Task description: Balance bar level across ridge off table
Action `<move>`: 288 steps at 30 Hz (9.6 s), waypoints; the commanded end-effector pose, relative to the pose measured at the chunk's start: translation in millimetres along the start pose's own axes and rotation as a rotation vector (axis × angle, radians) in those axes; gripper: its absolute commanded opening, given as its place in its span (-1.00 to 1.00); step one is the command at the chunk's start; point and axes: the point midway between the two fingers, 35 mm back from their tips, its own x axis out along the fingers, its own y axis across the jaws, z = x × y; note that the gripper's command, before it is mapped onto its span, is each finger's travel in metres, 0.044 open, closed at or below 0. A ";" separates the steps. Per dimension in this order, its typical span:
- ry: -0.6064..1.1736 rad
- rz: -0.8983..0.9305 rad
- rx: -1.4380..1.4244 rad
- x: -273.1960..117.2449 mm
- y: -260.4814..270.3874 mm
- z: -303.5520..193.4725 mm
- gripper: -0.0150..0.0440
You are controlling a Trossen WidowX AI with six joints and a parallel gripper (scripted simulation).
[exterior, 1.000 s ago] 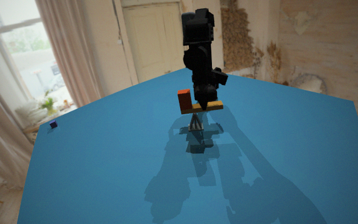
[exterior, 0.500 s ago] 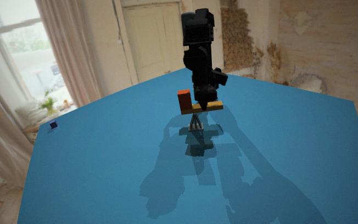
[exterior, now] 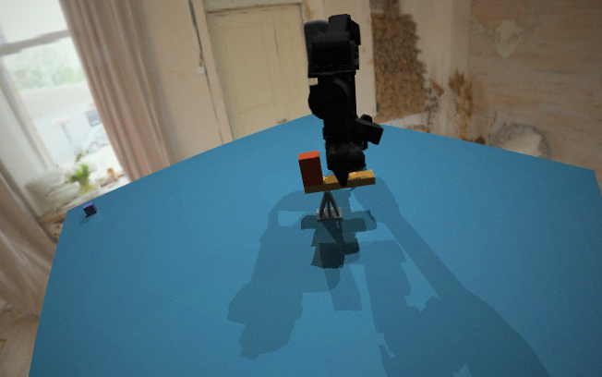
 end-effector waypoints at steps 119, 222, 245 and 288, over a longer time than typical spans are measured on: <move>0.001 -0.002 -0.003 7.3 0.0 0.5 -0.49; 0.002 -0.004 -0.004 5.9 -0.6 0.5 -0.49; 0.002 -0.004 -0.004 5.9 -0.6 0.5 0.08; 0.002 -0.004 -0.004 5.9 -0.6 0.5 0.49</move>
